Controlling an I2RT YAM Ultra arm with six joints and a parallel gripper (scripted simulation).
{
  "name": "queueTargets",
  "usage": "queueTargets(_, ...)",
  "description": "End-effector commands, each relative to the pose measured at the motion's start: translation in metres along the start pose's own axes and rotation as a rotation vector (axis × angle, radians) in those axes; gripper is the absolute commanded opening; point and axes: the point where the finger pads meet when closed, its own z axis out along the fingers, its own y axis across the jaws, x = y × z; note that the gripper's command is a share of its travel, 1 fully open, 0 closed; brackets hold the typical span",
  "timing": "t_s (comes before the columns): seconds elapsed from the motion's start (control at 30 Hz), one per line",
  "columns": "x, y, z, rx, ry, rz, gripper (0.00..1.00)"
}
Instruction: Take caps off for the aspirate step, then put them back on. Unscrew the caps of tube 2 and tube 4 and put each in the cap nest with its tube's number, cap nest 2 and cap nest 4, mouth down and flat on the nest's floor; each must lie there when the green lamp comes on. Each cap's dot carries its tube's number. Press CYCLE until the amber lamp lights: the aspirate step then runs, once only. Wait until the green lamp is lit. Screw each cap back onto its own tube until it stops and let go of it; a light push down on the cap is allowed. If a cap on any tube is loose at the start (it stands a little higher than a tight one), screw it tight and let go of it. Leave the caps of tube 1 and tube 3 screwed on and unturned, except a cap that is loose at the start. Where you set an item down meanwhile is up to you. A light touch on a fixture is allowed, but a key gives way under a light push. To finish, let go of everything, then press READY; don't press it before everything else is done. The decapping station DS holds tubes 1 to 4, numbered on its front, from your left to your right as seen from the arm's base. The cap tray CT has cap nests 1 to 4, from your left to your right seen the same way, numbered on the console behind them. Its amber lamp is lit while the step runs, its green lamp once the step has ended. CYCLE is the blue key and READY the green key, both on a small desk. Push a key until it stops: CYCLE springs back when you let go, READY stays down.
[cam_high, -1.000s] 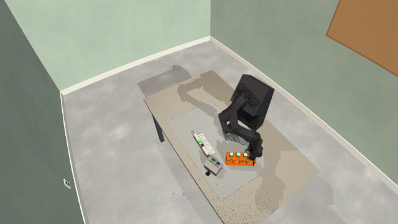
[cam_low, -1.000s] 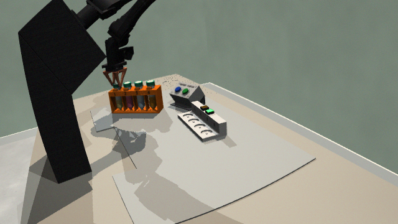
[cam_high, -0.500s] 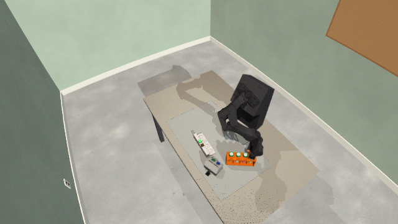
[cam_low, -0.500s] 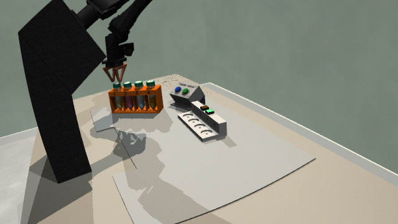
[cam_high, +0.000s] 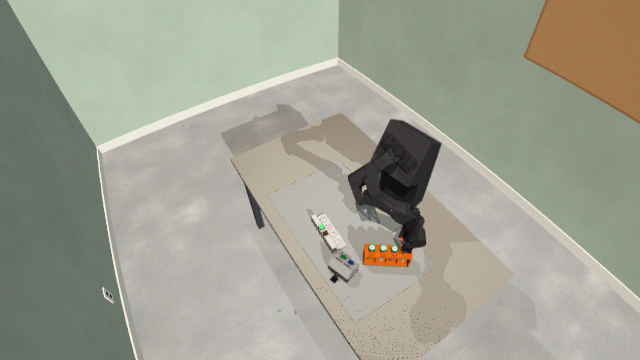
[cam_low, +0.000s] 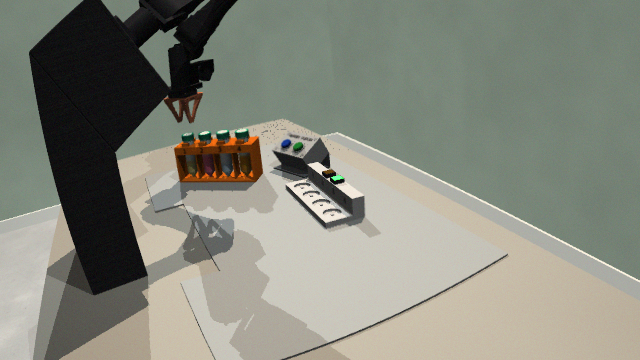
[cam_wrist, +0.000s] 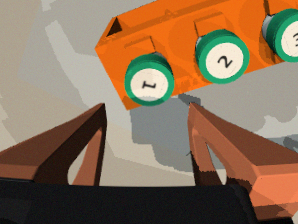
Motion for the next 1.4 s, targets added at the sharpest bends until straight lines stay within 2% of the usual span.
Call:
queueTargets(0.0, -0.007, -0.013, -0.004, 0.002, -0.008, -0.153, 0.49)
queueTargets(0.07, -0.013, -0.029, -0.004, 0.003, -0.008, -0.268, 0.49)
queueTargets(0.37, -0.039, -0.096, -0.004, 0.004, -0.008, -0.267, 0.49)
queueTargets(0.7, -0.039, -0.096, -0.004, 0.004, -0.008, -0.267, 0.49)
queueTargets(1.0, -0.038, -0.095, 0.023, 0.004, -0.008, -0.268, 0.49)
queueTargets(1.07, -0.038, -0.095, 0.023, 0.004, -0.008, -0.268, 0.49)
queueTargets(1.17, -0.039, -0.095, 0.032, 0.004, -0.008, -0.268, 0.49)
queueTargets(1.37, -0.038, -0.095, 0.032, 0.004, -0.008, -0.268, 0.49)
